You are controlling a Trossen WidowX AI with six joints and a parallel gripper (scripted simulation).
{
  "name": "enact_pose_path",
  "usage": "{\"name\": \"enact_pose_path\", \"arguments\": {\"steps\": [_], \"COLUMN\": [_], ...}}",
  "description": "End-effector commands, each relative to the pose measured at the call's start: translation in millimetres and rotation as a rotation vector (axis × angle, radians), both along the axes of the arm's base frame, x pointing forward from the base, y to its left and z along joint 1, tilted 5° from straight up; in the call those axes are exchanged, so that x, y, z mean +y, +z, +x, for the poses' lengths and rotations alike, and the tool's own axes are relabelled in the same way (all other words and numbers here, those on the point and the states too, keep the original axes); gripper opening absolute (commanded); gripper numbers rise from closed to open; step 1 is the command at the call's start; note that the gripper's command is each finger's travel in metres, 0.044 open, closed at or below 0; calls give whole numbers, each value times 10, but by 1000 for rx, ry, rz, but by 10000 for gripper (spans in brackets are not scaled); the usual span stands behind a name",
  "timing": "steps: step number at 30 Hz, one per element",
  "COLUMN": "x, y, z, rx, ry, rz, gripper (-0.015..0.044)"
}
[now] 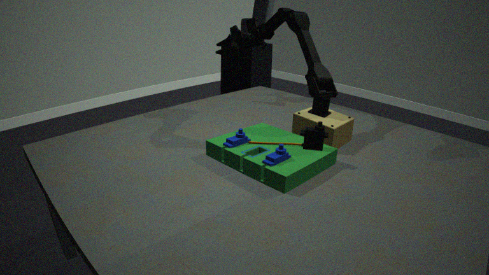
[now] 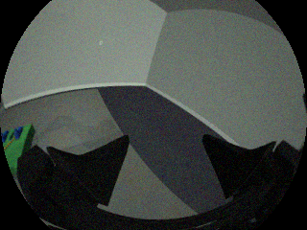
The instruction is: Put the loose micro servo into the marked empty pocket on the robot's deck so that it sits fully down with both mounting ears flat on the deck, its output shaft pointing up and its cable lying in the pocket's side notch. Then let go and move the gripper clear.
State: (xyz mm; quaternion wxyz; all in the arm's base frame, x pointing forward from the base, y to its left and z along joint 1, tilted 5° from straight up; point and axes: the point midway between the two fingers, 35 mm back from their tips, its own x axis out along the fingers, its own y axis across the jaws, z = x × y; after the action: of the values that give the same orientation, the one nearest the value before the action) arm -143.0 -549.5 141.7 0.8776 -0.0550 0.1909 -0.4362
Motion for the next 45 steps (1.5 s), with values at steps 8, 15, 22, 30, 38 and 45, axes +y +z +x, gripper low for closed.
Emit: {"name": "enact_pose_path", "arguments": {"steps": [8,15,22,30,38,45], "x": [117,443,932,1844,3037,4202], "y": [4,-57,-87,-142,-215,-306], "z": [1585,2402,3170,4047,4577,4625], "rx": [-159,-207,-234,-196,-76,102], "ry": [91,98,120,112,42,-63], "rz": [313,528,731,1004,1248,1389], "gripper": [440,440,440,440,440,440]}}
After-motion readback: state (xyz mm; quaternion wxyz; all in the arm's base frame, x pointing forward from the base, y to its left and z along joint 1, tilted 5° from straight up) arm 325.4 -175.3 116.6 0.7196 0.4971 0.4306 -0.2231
